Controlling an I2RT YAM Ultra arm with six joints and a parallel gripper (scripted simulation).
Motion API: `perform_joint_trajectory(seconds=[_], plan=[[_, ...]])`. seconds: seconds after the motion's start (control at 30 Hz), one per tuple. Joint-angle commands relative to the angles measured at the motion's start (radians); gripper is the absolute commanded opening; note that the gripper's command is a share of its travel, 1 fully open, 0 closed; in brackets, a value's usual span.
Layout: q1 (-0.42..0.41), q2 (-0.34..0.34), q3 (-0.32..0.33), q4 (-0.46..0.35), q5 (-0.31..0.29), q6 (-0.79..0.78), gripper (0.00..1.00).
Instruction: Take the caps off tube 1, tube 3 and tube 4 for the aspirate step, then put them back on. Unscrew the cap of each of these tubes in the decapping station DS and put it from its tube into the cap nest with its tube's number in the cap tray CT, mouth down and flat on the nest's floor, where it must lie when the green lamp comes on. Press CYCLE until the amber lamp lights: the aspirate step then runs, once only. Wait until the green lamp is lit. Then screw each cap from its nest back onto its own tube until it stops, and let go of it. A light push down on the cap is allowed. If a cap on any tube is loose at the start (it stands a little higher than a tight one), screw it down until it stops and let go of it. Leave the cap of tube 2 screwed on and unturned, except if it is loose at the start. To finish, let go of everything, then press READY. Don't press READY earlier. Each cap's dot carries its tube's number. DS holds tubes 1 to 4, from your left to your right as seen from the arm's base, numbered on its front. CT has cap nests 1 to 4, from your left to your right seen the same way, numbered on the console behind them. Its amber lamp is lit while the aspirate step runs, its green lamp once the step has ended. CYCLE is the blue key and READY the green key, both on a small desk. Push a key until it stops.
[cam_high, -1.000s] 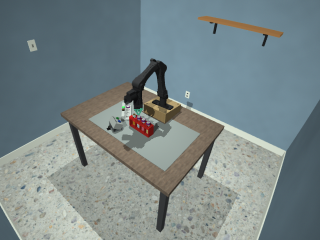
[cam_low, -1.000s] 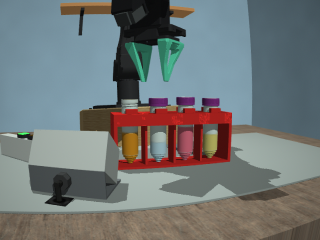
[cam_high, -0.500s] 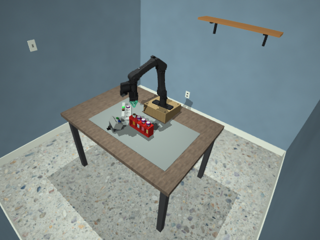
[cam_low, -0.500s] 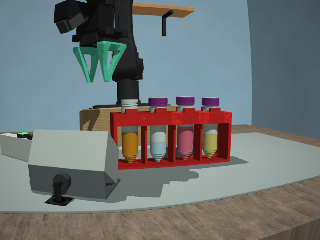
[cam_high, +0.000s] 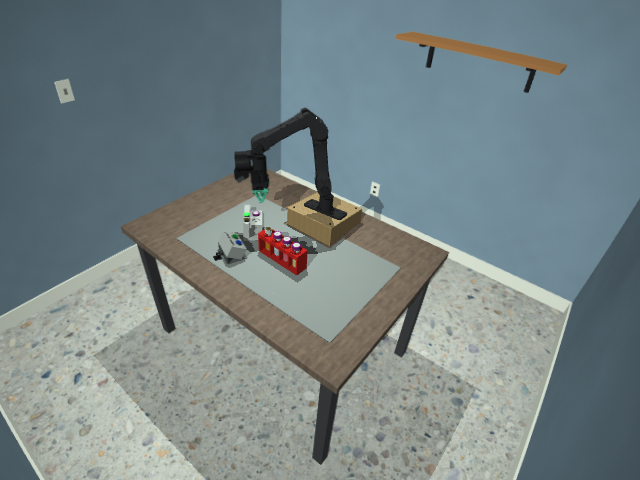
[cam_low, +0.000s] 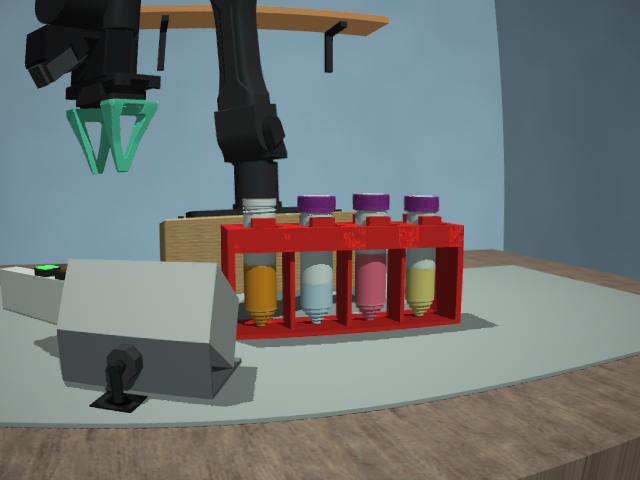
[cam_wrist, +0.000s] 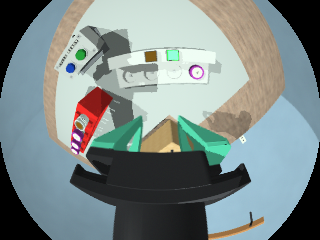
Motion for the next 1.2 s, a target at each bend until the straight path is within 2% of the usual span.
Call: perform_joint_trajectory(seconds=[0.0,0.1,0.17,0.33,1.17], plan=[[-0.07,0.007,0.049,-0.002,0.01,-0.141,0.47],[-0.145,0.036,0.091,-0.009,0.013,-0.216,0.47],[-0.145,0.036,0.091,-0.009,0.013,-0.216,0.47],[-0.259,0.098,0.179,-0.026,0.016,-0.331,0.47],[-0.258,0.104,0.193,-0.033,0.016,-0.329,0.47]])
